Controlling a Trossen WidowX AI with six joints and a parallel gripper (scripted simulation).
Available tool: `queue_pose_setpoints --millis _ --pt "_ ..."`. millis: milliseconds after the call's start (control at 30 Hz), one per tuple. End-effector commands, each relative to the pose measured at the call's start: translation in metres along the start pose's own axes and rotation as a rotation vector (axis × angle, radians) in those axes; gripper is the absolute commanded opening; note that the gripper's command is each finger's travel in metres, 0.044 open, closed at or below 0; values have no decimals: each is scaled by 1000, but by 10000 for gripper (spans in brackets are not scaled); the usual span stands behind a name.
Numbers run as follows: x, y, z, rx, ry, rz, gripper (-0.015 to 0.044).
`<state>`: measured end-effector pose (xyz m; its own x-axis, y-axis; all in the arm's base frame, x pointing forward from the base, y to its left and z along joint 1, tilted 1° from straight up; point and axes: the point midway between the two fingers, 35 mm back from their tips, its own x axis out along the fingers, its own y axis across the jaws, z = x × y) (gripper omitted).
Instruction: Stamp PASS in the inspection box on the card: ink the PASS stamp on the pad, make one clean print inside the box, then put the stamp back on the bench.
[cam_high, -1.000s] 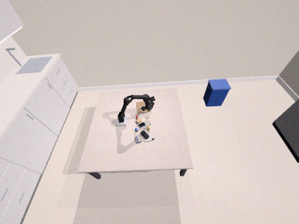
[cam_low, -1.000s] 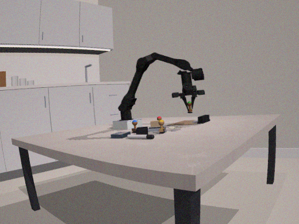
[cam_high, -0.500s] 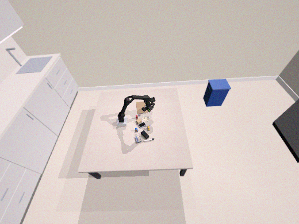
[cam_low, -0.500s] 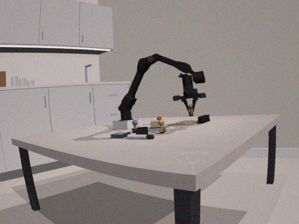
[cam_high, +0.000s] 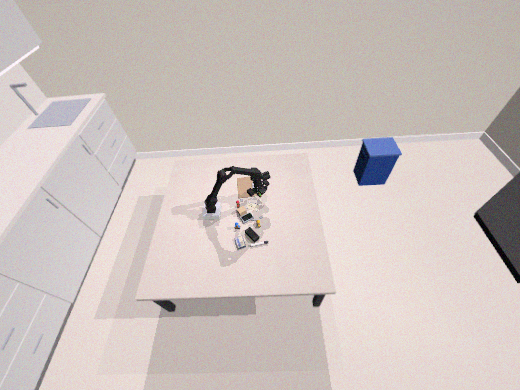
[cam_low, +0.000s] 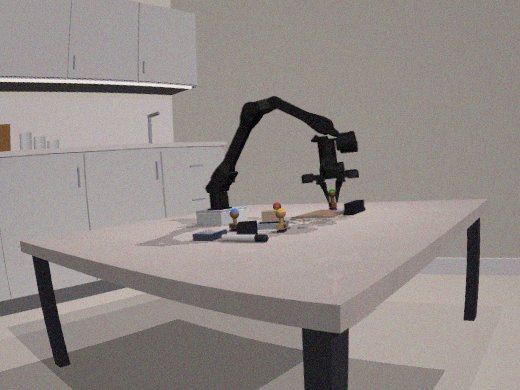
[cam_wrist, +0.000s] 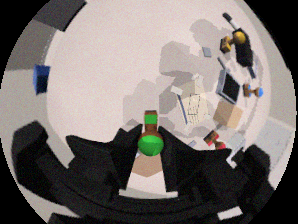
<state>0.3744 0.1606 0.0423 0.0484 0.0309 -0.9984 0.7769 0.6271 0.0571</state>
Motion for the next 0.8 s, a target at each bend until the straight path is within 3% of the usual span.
queue_pose_setpoints --millis 0,500,767 --pt "9 -2 0 6 -3 -8 0" --pt "28 -4 0 6 -3 -8 0" --pt "24 -3 -1 0 1 -4 210"
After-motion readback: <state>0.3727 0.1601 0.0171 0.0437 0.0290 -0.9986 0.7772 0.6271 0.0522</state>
